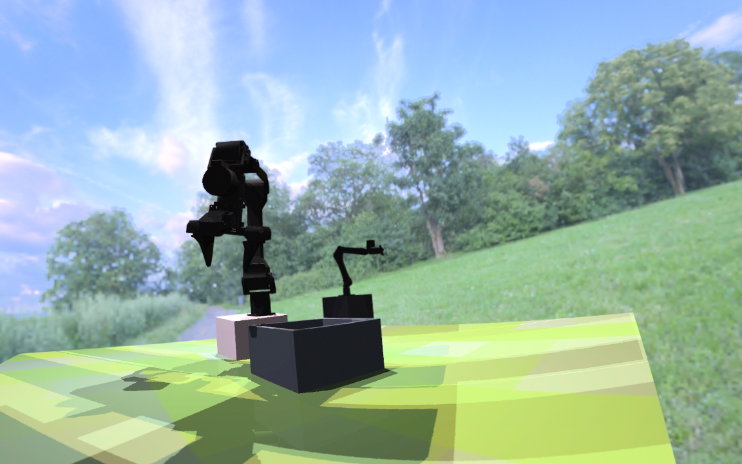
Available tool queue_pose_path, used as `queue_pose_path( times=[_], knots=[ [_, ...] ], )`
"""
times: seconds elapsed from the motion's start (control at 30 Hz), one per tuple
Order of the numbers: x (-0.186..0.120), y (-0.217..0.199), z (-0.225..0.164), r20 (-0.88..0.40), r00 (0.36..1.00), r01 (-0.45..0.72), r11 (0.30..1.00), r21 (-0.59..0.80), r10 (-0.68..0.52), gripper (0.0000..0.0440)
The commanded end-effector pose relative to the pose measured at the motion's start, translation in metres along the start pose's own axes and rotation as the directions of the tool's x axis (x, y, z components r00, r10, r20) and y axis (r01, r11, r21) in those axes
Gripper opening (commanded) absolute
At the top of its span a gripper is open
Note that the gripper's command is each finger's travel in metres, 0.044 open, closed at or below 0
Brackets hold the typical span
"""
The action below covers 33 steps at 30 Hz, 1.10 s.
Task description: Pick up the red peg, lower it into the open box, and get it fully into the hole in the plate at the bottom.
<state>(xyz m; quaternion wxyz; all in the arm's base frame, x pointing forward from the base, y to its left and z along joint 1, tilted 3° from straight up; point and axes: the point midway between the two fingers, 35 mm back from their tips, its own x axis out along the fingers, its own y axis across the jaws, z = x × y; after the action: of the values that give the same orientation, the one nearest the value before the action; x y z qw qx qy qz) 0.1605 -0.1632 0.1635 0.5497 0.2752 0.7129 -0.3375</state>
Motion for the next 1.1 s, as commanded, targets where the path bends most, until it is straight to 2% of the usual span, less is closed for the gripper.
queue_pose_path(
  times=[0.0, 0.57, 1.07],
  knots=[
    [0.003, 0.020, -0.007, -0.011, 1.000, 0.021, 1.000, 0.000, -0.021, 0.0440],
    [0.013, 0.120, -0.060, 0.014, 0.995, 0.102, 0.995, -0.023, -0.101, 0.0440],
    [0.036, 0.167, -0.129, 0.050, 0.978, 0.201, 0.979, -0.009, -0.201, 0.0440]
  ],
)
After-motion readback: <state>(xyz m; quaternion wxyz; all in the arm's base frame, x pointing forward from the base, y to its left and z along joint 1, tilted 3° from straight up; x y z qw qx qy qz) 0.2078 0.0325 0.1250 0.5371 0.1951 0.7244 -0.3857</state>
